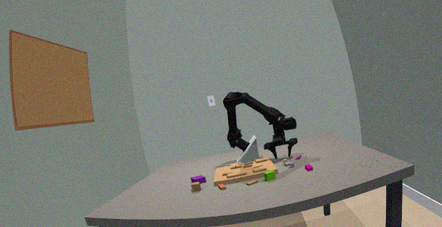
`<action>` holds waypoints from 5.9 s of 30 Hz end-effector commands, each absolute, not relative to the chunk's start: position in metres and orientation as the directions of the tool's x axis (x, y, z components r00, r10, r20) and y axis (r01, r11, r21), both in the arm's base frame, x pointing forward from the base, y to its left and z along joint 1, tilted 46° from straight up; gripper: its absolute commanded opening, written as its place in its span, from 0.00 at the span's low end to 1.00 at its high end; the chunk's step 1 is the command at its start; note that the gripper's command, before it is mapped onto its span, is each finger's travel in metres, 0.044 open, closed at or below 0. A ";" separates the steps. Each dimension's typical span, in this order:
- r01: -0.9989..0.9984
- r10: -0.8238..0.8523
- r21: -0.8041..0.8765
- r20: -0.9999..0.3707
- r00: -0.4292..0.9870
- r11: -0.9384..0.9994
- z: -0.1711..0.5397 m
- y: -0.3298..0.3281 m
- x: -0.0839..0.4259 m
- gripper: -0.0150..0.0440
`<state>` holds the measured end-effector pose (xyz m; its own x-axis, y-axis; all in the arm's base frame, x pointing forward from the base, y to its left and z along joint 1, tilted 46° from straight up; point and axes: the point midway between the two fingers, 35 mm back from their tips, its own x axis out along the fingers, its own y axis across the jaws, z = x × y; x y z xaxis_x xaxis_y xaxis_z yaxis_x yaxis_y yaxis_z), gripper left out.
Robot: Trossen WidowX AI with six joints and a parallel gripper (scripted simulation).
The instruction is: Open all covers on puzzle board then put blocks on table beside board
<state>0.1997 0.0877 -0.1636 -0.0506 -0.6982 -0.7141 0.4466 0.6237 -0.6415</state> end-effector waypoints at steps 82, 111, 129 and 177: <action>-0.771 -0.684 -0.417 -0.729 -0.033 0.481 0.059 -0.028 0.345 0.25; -0.935 -0.715 -0.218 -0.697 -0.050 0.279 0.078 -0.111 0.348 0.25; -0.935 -0.716 -0.219 -0.696 -0.050 0.279 0.065 -0.127 0.348 0.25; -0.935 -0.717 -0.219 -0.695 -0.051 0.278 0.066 -0.137 0.345 0.25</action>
